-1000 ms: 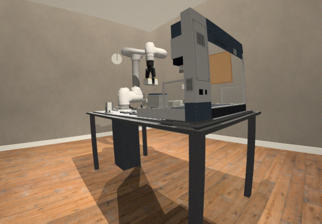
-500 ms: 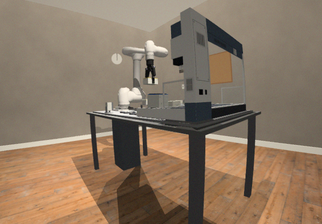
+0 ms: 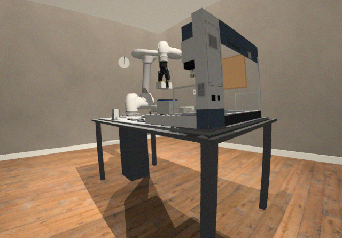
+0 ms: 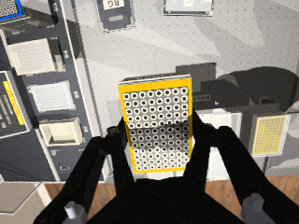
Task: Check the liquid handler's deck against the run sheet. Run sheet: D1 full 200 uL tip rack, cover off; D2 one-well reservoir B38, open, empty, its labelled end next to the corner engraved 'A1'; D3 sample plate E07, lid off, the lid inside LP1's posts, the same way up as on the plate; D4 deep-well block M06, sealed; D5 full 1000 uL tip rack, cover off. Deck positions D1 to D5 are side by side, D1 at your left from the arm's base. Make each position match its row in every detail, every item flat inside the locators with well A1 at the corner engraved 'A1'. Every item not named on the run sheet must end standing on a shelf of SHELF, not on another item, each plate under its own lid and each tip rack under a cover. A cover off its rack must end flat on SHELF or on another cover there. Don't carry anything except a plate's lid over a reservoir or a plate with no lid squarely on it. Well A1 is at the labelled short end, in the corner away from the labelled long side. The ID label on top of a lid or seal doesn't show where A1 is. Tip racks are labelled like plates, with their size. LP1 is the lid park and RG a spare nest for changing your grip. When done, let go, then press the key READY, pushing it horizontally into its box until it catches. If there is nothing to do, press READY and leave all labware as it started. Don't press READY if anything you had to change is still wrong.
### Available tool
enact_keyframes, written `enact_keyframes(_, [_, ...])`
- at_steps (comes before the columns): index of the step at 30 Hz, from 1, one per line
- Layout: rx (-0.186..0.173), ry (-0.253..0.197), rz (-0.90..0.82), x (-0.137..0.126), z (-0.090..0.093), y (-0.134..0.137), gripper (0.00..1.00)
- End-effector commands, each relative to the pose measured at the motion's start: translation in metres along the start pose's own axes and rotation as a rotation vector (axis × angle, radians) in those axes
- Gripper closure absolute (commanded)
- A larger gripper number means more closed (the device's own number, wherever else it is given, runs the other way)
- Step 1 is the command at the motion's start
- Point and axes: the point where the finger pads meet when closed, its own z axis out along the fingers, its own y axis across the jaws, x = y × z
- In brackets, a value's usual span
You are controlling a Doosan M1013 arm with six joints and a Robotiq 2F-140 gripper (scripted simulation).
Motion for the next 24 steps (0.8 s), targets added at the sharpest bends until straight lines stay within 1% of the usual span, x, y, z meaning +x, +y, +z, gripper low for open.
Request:
enact_keyframes(1, [0.001,0.000,0.000,0.000,-0.001,-0.014,0.90])
enact_keyframes(6, [0.001,0.000,0.000,0.001,-0.001,-0.038,0.90])
enact_keyframes(8, [0.001,0.000,0.000,0.001,-0.001,-0.038,0.90])
enact_keyframes(23, [0.001,0.000,0.000,0.003,-0.001,-0.113,0.90])
enact_keyframes(24, [0.001,0.000,0.000,0.003,-0.001,-0.113,0.90])
